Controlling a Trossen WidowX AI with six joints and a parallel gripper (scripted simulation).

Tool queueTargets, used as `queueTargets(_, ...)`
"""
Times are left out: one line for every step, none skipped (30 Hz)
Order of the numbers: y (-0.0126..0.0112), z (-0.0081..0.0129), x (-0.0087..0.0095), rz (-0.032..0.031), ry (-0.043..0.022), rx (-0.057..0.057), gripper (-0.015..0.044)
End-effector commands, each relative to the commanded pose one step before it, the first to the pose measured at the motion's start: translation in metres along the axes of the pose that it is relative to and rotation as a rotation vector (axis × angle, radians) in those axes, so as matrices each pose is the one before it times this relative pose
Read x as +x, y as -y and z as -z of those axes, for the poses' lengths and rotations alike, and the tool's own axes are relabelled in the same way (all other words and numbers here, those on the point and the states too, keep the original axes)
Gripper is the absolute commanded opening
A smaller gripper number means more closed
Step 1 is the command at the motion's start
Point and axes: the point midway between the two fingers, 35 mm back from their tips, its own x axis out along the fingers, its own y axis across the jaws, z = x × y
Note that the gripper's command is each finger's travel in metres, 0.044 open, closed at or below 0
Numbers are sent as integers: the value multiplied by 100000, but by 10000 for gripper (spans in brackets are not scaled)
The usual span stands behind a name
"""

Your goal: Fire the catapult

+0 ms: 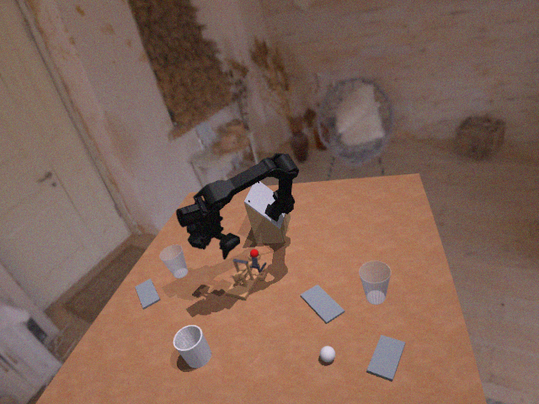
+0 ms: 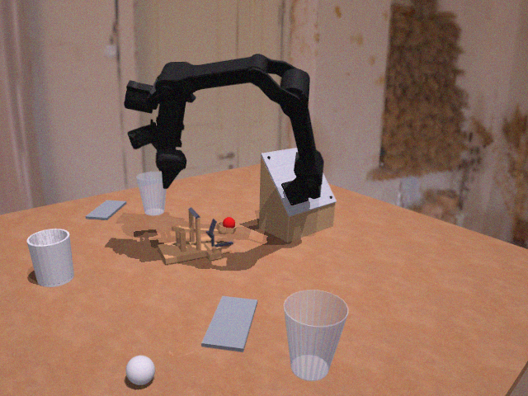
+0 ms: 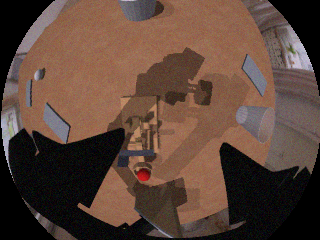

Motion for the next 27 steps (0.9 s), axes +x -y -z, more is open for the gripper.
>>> queueTargets(-235,-3648,-754,333,11948,2629,440)
queueTargets(-124,-1026,-129,-118,3318,738,440)
queueTargets(-158,-1032,-119,-246,3322,711,440)
queueTargets(-191,-1027,-109,-372,3288,677,440)
queueTargets(-224,-1020,-98,-495,3249,645,440)
queueTargets(-256,-1012,-88,-617,3205,613,440)
queueTargets(-288,-1002,-77,-736,3158,581,440)
queueTargets(-320,-992,-66,-853,3105,551,440)
queueTargets(-350,-979,-56,-967,3049,521,440)
queueTargets(-380,-966,-46,-1079,2989,492,440)
queueTargets(-410,-951,-35,-1187,2924,464,440)
queueTargets(-439,-937,-25,-1296,2862,437,440)
queueTargets(-475,-934,-15,-1420,2832,416,440)
queueTargets(-502,-915,-5,-1522,2754,389,440)
queueTargets(-529,-896,5,-1621,2673,363,440)
queueTargets(-549,-866,15,-1696,2562,334,440)
queueTargets(-443,-656,21,-1375,1925,242,440)
queueTargets(-272,-387,17,-850,1130,138,440)
queueTargets(-92,-128,7,-287,372,45,440)
queueTargets(0,0,0,0,0,0,440)
queueTargets(0,0,0,0,0,0,440)
queueTargets(0,0,0,0,0,0,440)
queueTargets(0,0,0,0,0,0,440)
queueTargets(0,0,0,0,0,0,440)
queueTargets(0,0,0,0,0,0,440)
queueTargets(0,0,0,0,0,0,440)
queueTargets(0,0,0,0,0,0,440)
